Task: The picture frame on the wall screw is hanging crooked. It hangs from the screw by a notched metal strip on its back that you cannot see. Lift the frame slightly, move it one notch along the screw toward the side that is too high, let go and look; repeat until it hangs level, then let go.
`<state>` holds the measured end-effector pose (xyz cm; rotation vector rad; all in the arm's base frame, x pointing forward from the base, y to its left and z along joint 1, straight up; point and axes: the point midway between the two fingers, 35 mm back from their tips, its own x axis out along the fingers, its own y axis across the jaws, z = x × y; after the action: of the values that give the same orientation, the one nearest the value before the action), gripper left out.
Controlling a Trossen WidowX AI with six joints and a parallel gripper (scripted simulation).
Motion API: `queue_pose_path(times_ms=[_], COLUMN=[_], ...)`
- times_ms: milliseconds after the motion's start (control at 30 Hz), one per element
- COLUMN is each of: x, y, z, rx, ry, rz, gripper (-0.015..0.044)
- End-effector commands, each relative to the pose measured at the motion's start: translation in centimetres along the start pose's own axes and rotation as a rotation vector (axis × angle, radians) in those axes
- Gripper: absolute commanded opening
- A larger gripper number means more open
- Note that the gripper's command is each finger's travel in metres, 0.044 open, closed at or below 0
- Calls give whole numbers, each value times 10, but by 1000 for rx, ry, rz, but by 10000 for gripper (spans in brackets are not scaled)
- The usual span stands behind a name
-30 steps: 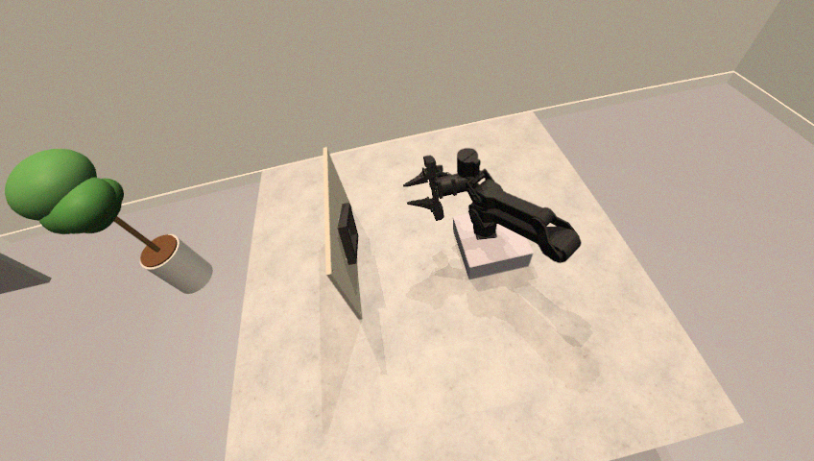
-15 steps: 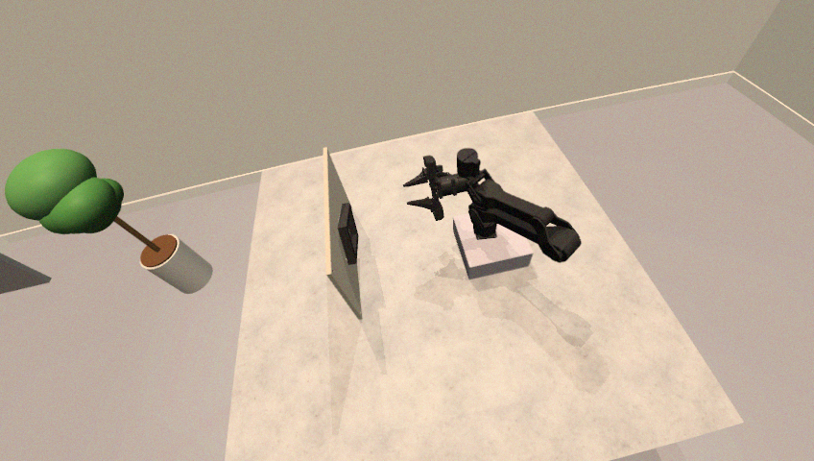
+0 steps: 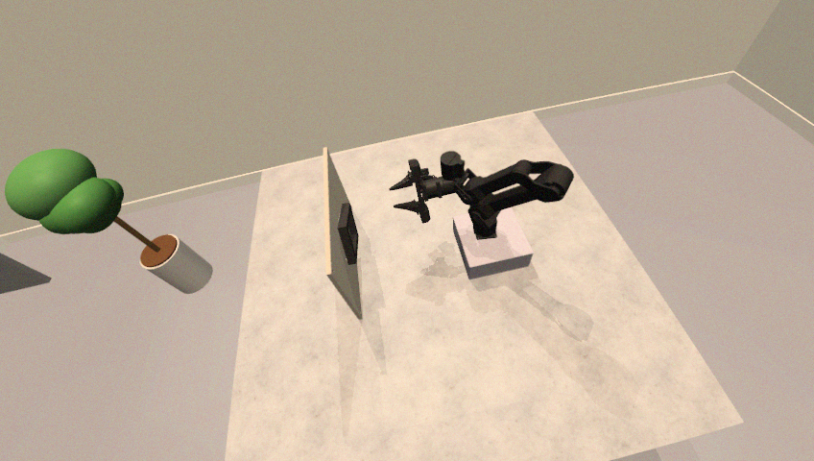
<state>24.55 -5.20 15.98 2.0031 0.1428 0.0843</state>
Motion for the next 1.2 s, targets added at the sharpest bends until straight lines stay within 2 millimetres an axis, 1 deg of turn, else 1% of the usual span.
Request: queue_pose_path(times_ms=[0,233,400,467,600,733,800,1167], x=[15,35,35,40,63,101,114,115], y=[-9,-27,-28,-27,-23,-24,-26,-26], z=[4,4,4,4,5,4,3,3], rx=[-3,-4,-4,-4,-6,-6,-5,-5], ry=[-6,-6,-6,-6,-3,3,5,6], rz=[-3,-13,-13,-11,0,18,25,26], gripper=[260,260,260,260,260,260,260,260])
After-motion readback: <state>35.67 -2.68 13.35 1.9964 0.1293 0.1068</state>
